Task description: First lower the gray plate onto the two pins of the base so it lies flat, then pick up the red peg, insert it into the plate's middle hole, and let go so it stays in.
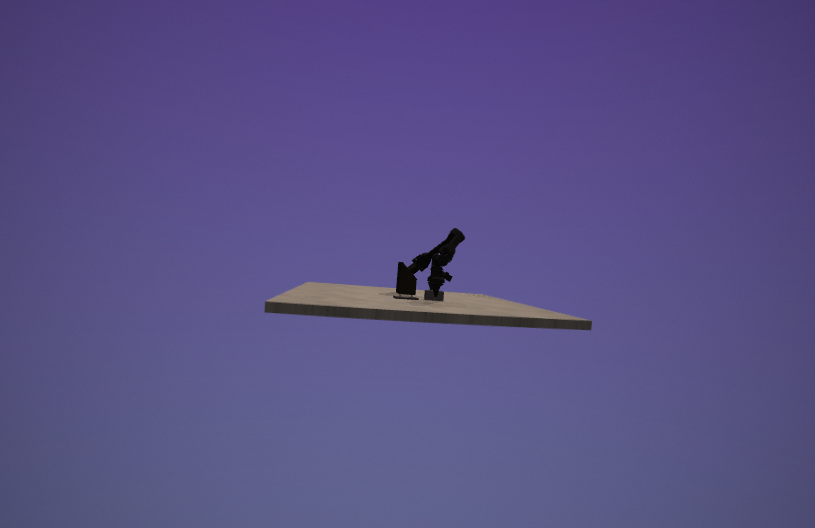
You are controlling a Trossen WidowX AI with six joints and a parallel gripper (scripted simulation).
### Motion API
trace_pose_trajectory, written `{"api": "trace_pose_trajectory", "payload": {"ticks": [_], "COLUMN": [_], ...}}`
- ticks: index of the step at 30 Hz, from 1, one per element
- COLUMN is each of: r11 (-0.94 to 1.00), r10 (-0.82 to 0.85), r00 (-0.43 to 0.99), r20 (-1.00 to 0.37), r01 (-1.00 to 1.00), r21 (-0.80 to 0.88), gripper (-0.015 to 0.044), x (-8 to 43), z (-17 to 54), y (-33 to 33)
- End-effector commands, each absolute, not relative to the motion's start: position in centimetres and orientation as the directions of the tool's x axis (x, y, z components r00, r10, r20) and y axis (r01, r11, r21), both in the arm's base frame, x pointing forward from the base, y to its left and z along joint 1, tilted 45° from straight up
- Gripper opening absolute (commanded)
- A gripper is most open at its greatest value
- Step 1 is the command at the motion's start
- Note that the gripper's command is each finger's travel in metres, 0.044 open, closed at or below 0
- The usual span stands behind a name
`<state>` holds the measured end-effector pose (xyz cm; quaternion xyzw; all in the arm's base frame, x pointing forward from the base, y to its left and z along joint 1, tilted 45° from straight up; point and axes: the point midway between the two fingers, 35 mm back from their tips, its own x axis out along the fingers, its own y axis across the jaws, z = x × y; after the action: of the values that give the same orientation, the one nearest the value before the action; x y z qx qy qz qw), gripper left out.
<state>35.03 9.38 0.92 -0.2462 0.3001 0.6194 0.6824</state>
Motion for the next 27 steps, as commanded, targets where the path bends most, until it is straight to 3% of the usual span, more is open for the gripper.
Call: {"api": "trace_pose_trajectory", "payload": {"ticks": [1,6,19,27], "r11": [0.115,0.115,0.115,0.115], "r10": [0.701,0.702,0.702,0.702], "r00": [0.046,0.046,0.046,0.046], "r20": [-0.712,-0.711,-0.711,-0.711], "r01": [-0.992,-0.992,-0.992,-0.992], "r21": [0.049,0.049,0.049,0.049], "gripper": [0.0440,0.0440,0.0099,0.0045], "x": [34.86,34.83,34.83,34.83], "z": [0.11,-0.26,-0.26,-0.26], "y": [9.92,10.33,10.33,10.33]}}
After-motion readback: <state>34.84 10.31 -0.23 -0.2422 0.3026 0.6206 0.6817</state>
